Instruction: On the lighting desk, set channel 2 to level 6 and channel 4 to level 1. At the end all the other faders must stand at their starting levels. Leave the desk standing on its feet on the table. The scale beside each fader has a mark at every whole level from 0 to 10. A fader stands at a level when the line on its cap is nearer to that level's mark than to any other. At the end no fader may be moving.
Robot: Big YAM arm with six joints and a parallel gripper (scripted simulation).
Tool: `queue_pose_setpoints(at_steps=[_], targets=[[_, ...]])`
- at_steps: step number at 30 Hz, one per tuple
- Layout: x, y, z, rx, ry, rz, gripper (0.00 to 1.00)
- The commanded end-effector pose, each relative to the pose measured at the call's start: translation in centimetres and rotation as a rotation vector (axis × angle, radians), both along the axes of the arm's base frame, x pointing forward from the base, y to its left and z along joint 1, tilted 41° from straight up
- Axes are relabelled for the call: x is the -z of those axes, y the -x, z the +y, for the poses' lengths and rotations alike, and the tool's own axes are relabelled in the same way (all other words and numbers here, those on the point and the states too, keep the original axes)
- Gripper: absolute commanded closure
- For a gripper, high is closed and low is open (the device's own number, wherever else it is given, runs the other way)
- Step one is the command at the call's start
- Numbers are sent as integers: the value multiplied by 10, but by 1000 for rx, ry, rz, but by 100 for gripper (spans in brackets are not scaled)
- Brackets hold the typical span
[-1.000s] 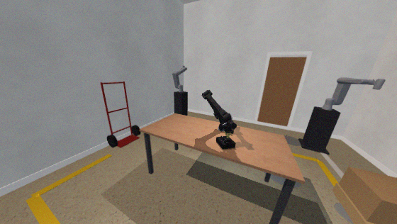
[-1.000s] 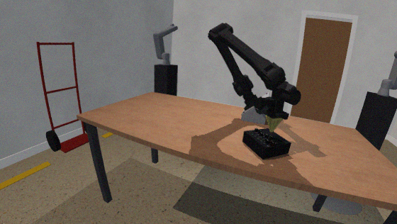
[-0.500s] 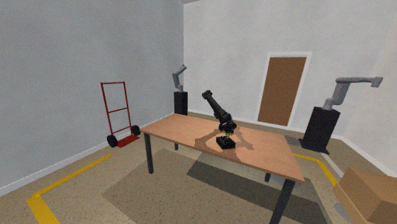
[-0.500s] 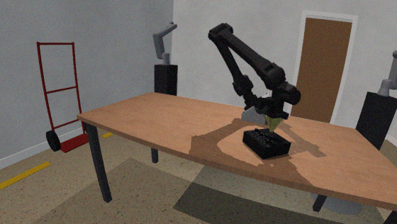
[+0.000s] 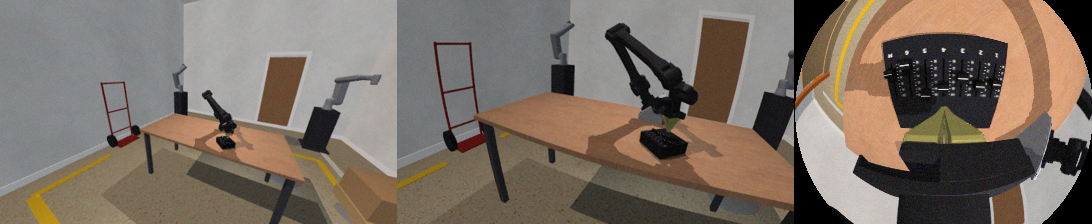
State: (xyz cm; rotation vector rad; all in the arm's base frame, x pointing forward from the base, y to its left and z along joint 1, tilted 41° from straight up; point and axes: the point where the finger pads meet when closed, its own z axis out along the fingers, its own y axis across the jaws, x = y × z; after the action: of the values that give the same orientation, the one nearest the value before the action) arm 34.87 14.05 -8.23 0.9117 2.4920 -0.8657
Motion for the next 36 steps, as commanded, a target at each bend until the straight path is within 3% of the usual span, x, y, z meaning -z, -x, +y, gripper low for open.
queue_pose_setpoints(at_steps=[1,9,18,36], targets=[[3,-11,17,-3,-18,-28,100],[4,-11,15,0,-19,-30,100],[12,-2,-7,3,4,7,100],[16,-4,-10,3,6,7,100]])
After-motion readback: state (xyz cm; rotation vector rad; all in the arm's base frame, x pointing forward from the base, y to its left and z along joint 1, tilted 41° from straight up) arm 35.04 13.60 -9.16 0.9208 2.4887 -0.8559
